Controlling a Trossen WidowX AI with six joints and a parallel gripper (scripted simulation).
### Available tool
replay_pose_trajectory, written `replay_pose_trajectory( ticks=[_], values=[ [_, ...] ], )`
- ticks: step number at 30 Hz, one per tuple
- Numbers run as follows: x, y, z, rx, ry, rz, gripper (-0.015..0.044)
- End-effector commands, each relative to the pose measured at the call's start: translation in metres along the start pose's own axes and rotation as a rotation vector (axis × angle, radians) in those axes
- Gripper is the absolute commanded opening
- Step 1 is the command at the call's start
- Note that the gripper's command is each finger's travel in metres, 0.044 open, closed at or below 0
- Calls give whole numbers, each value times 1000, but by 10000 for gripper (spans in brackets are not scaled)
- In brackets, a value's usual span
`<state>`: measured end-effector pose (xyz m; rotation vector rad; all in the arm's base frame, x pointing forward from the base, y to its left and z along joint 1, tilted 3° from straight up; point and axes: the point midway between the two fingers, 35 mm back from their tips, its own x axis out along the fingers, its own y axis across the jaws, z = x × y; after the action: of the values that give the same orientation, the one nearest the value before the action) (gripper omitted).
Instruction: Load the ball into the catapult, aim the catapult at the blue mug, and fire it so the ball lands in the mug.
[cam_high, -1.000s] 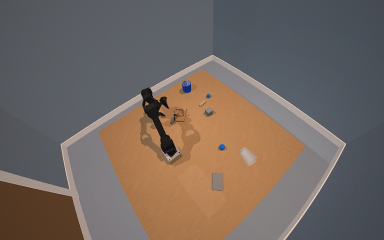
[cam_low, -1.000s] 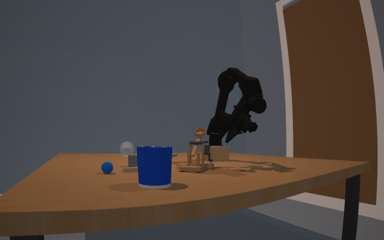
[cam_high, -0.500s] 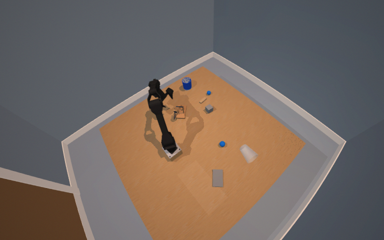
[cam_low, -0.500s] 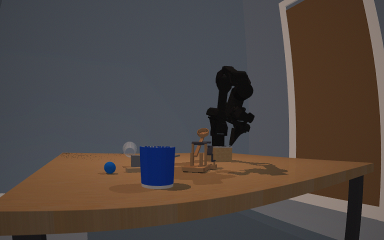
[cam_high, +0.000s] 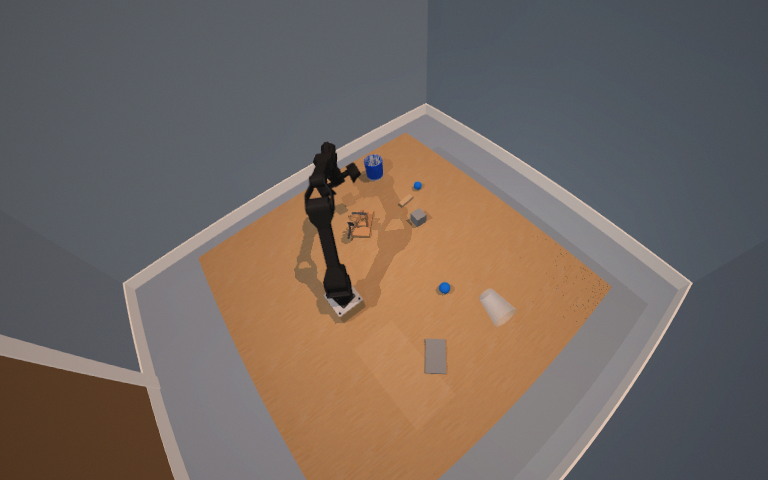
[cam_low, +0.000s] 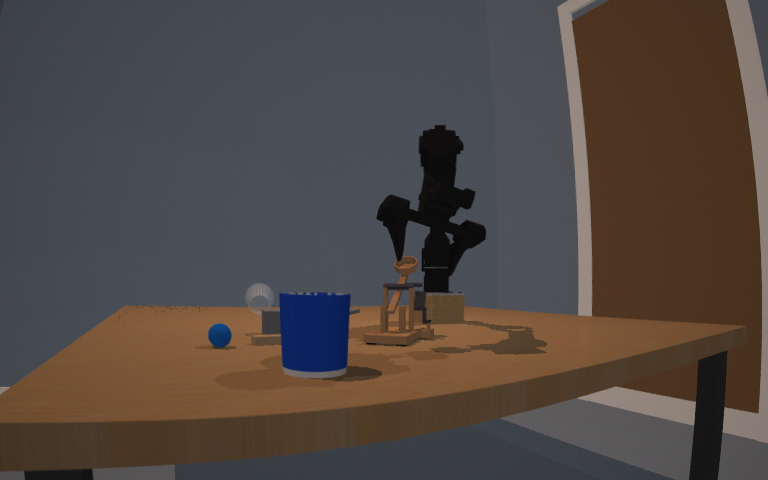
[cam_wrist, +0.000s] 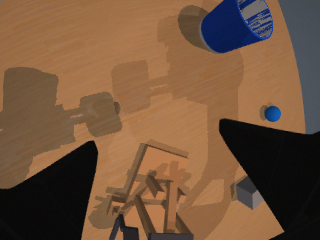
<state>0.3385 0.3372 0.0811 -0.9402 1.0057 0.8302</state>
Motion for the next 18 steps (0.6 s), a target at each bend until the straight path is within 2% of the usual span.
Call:
replay_pose_trajectory(
  ticks=[1,18],
  values=[
    [-4,-21,11,91,-87,-1,440],
    [-51,-135,47,430,-518,-28,440]
  ],
)
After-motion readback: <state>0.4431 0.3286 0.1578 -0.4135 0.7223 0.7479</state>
